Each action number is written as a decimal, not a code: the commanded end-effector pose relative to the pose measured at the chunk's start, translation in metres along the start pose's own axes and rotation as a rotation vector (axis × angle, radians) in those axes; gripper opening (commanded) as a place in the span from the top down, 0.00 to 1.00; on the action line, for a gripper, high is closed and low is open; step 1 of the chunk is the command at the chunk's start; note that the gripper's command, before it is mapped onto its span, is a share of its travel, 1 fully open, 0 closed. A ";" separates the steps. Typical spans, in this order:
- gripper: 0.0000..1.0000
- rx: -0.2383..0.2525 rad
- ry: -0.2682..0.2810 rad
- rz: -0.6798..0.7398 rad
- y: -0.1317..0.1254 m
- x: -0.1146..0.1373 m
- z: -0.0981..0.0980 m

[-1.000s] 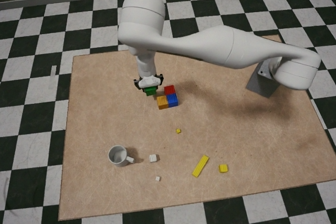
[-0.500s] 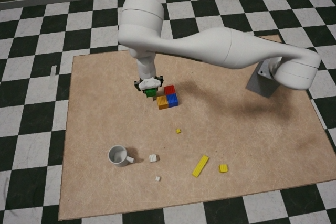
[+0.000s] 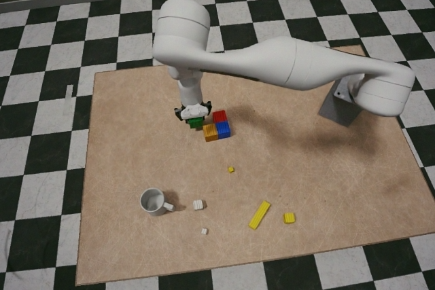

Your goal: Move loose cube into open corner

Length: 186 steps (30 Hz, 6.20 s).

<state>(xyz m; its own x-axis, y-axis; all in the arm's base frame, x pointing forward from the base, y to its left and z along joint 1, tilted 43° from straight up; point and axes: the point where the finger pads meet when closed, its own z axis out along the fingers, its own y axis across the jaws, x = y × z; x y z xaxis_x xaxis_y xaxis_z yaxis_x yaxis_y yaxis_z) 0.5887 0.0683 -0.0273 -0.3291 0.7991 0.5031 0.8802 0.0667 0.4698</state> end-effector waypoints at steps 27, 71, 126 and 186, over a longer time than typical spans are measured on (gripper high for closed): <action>0.90 0.002 0.001 0.001 -0.001 0.000 0.033; 0.90 0.002 0.001 0.001 -0.001 0.000 0.037; 0.19 0.002 0.001 0.001 -0.001 0.000 0.032; 0.90 0.002 0.001 0.001 -0.001 0.000 -0.066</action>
<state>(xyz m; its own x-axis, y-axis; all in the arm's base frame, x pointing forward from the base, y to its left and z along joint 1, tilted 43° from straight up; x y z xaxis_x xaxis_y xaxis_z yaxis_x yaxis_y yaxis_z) 0.5650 0.0298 0.0192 -0.3290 0.7975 0.5057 0.8817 0.0677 0.4669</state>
